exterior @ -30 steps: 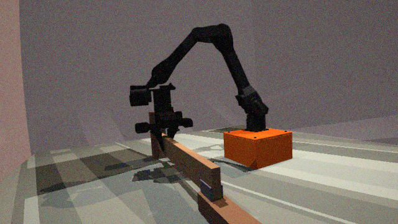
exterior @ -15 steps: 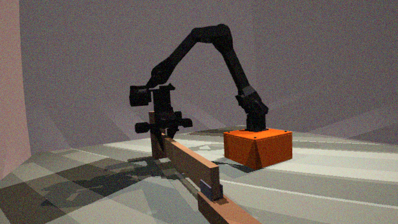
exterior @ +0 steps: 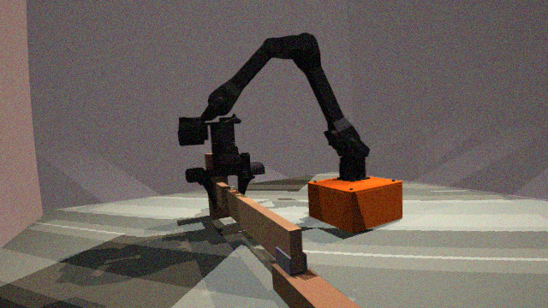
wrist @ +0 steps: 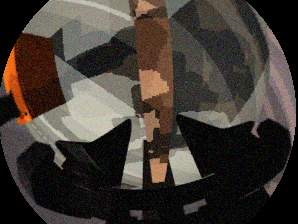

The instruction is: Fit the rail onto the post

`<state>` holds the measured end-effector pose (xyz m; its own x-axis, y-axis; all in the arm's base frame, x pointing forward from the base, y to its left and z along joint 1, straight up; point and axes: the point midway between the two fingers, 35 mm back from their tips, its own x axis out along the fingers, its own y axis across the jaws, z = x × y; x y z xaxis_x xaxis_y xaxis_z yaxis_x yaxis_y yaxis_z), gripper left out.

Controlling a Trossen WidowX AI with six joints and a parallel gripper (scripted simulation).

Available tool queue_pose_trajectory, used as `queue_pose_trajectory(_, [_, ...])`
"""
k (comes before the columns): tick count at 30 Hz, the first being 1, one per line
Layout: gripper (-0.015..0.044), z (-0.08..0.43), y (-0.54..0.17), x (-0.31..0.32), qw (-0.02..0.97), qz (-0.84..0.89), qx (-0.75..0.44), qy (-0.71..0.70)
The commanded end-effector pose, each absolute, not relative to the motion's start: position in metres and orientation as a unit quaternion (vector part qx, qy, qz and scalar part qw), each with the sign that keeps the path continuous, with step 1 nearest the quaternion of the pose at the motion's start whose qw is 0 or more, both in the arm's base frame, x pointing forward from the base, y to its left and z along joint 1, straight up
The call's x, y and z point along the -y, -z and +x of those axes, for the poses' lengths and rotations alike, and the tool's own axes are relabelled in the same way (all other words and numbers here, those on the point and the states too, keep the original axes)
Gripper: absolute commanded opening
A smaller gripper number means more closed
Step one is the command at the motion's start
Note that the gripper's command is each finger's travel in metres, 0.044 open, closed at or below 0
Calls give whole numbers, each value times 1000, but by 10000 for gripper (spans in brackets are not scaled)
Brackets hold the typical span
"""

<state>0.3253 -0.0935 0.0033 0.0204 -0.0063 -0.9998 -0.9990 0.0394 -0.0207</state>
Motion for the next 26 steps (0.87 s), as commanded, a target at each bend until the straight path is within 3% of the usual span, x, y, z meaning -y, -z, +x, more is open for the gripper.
queue_pose_trajectory(1, [420, 325, -3, 93, 513, -497, -506, -483])
queue_pose_trajectory(2, [440, 325, -3, 93, 513, -497, -506, -483])
queue_pose_trajectory(26, [440, 326, -33, 63, 514, -498, -505, -482])
